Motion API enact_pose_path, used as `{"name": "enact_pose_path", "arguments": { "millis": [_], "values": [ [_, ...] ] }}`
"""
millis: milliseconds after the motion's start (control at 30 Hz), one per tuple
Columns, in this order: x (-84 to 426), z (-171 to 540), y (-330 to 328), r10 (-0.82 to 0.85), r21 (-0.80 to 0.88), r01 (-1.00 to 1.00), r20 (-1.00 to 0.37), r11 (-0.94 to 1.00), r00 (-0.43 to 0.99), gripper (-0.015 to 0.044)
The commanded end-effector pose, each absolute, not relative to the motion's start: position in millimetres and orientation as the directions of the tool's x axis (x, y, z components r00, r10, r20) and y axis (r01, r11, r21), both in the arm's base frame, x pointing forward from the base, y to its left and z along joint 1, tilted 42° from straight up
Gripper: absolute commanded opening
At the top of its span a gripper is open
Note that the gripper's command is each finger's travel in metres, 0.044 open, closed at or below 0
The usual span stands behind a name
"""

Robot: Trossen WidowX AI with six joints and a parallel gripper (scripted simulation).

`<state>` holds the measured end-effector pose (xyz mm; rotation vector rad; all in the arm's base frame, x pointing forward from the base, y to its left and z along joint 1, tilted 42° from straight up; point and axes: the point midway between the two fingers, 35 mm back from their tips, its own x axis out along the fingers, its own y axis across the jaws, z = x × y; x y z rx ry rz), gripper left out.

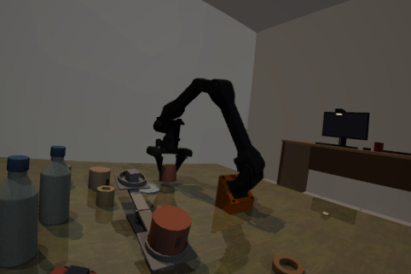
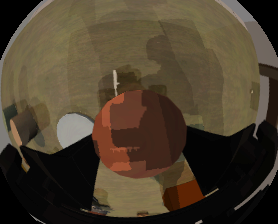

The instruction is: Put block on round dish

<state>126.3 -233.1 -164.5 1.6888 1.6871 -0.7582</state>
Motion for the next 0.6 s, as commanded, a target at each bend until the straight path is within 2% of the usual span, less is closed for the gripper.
{"name": "enact_pose_path", "arguments": {
  "millis": [0,167,567],
  "values": [
    [126.7,-169.2,-228.3,0.642,0.032,0.999,-0.767,0.007,0.02,0.0],
    [126.9,-175.5,-222.8,0.642,0.032,0.999,-0.766,0.007,0.02,0.0],
    [126.0,-171.6,-226.2,0.642,0.032,0.999,-0.767,0.015,0.015,0.0315]
  ]
}}
